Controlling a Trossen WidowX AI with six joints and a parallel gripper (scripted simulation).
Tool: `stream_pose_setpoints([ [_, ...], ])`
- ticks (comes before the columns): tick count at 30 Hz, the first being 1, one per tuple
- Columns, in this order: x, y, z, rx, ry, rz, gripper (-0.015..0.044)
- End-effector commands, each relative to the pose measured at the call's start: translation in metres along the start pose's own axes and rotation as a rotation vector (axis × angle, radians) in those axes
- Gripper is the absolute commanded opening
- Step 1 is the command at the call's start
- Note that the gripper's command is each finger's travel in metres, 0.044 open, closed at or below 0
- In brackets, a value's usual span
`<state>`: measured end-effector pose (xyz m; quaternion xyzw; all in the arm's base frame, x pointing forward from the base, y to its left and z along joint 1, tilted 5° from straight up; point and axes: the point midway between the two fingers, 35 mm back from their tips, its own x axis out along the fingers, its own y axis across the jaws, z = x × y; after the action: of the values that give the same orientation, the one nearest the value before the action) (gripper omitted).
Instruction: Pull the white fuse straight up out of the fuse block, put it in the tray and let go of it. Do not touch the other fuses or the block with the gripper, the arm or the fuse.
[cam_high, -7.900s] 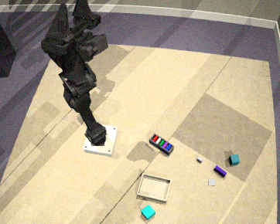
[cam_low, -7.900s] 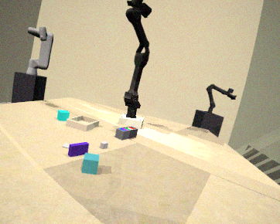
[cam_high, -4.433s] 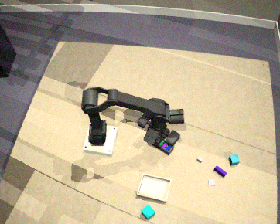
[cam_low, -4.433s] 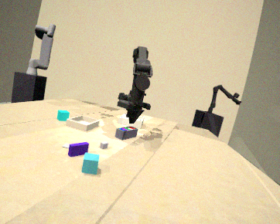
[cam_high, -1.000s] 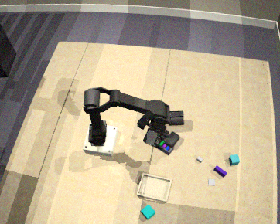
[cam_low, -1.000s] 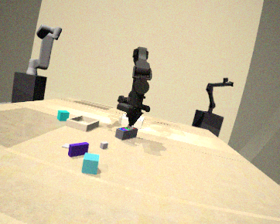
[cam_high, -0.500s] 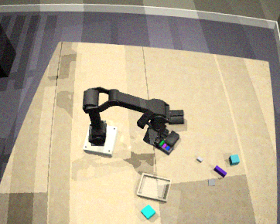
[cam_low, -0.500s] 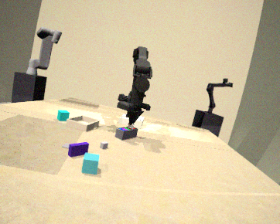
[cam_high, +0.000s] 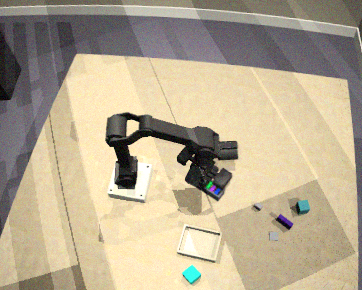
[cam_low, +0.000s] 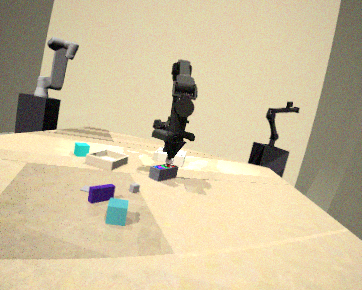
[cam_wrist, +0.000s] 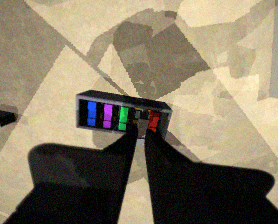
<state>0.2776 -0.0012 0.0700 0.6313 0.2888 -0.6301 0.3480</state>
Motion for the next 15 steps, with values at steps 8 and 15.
stream_pose_setpoints([
  [8,-0.0079,0.0017,-0.0004,0.005,0.003,0.009,0.0000],
  [15,-0.0102,0.0016,-0.0004,0.004,0.003,0.009,0.0000],
])
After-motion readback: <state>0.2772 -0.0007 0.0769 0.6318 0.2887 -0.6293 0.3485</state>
